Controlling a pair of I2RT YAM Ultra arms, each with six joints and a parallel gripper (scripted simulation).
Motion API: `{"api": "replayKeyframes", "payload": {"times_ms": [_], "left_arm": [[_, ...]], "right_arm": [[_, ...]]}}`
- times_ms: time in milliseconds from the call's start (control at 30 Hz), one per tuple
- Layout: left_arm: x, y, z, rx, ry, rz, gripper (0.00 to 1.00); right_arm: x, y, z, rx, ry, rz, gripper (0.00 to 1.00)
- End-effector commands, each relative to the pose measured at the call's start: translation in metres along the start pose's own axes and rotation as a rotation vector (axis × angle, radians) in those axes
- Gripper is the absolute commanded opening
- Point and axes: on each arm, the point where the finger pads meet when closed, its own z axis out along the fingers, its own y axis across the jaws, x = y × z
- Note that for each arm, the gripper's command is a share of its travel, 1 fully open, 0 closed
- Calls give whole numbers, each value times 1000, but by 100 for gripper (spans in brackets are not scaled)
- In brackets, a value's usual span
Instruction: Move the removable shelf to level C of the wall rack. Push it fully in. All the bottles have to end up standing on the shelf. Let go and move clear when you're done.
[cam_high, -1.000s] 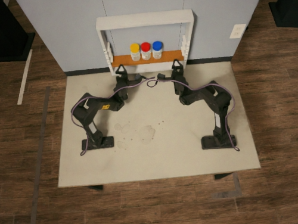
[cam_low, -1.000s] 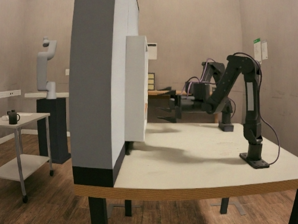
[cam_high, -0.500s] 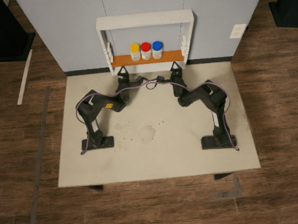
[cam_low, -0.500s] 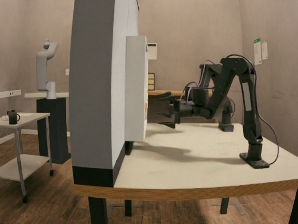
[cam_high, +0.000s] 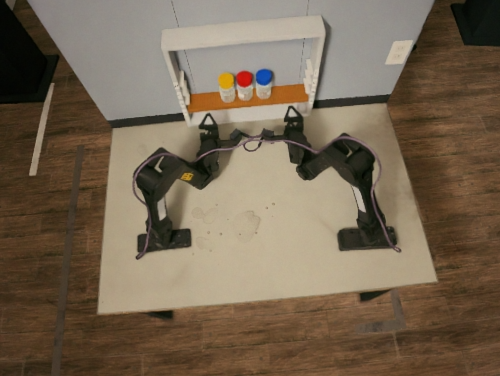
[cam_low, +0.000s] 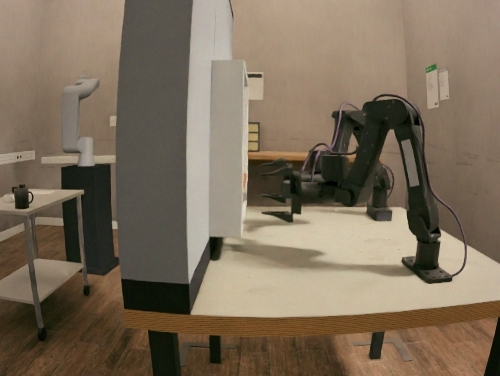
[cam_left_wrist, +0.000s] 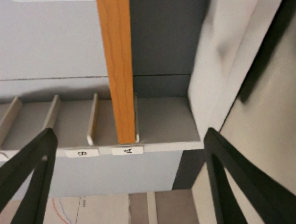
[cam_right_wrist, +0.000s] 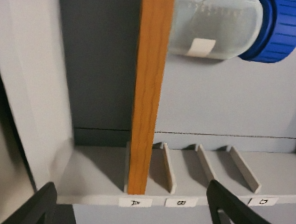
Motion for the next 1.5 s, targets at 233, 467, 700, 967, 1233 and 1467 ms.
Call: {"api": "replayKeyframes", "payload": {"times_ms": [233,467,700,967,1233,1467], "left_arm": [[0,8,16,-29,5,-38,100],[0,9,24,-29,5,-38,100],[0,9,33,-29,5,-38,100],[0,9,41,-29,5,-38,100],[0,9,51,-29,5,-38,100],[0,10,57,-29,5,-38,100]], "right_arm": [[-2,-6,18,20,2,23,100],[-2,-6,25,20,2,23,100],[-2,-6,34,20,2,23,100],[-2,-7,42,20,2,23,100],[-2,-7,52,20,2,23,100],[-2,-7,58,20,2,23,100]]}}
